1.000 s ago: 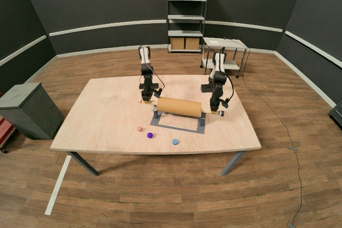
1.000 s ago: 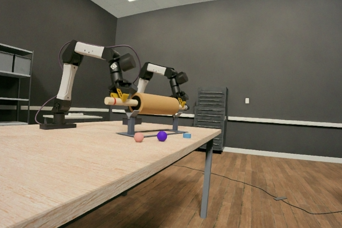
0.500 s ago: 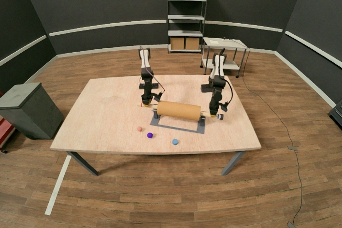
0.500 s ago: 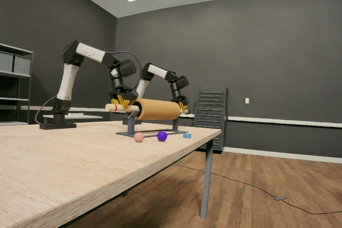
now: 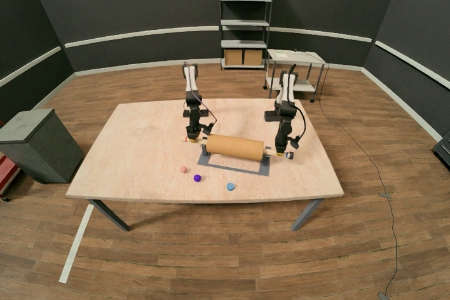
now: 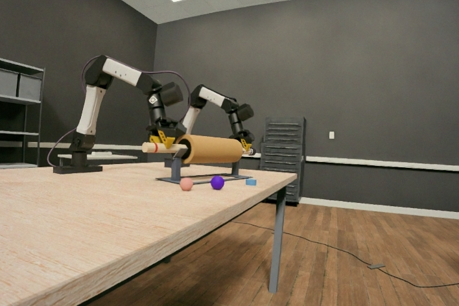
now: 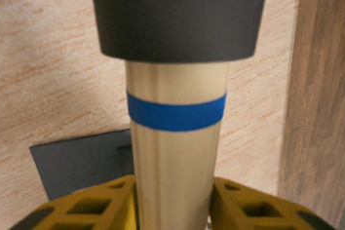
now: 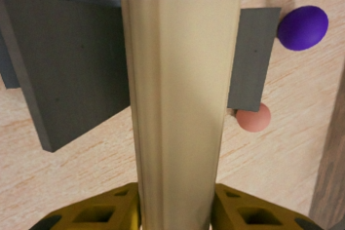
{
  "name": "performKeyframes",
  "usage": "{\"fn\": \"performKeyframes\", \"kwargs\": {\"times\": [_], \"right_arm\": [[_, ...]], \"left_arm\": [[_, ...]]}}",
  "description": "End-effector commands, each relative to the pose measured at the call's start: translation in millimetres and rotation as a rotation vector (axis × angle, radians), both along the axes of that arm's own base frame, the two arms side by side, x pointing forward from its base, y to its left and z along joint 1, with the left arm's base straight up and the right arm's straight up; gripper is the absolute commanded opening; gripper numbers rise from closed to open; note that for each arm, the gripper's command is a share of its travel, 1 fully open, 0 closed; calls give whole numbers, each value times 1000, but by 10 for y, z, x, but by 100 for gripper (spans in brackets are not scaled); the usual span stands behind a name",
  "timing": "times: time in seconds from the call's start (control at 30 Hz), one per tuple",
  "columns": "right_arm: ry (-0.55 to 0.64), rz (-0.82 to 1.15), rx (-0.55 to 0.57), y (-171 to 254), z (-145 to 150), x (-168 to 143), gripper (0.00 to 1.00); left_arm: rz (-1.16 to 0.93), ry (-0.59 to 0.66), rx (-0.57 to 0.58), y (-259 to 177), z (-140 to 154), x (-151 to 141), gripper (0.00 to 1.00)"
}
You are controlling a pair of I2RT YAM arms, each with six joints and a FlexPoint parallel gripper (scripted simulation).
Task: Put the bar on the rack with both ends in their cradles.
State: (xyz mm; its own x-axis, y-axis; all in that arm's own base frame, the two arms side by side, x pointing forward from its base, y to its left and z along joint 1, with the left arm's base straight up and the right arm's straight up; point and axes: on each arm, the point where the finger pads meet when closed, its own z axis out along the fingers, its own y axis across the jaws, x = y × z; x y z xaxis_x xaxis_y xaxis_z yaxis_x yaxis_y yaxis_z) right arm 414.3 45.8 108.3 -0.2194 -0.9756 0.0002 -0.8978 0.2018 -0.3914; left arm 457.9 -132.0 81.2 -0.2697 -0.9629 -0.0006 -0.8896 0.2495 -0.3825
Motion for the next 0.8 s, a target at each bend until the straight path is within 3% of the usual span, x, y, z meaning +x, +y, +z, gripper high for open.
{"fn": "performKeyframes", "kwargs": {"times": [0.0,0.77], "right_arm": [[-85,-1,-18,-39,99,191,21],[-15,1,1,2,37,17,21]], "left_arm": [[-1,-107,-36,-53,187,226,22],[0,-22,-7,-9,67,24,22]]}}
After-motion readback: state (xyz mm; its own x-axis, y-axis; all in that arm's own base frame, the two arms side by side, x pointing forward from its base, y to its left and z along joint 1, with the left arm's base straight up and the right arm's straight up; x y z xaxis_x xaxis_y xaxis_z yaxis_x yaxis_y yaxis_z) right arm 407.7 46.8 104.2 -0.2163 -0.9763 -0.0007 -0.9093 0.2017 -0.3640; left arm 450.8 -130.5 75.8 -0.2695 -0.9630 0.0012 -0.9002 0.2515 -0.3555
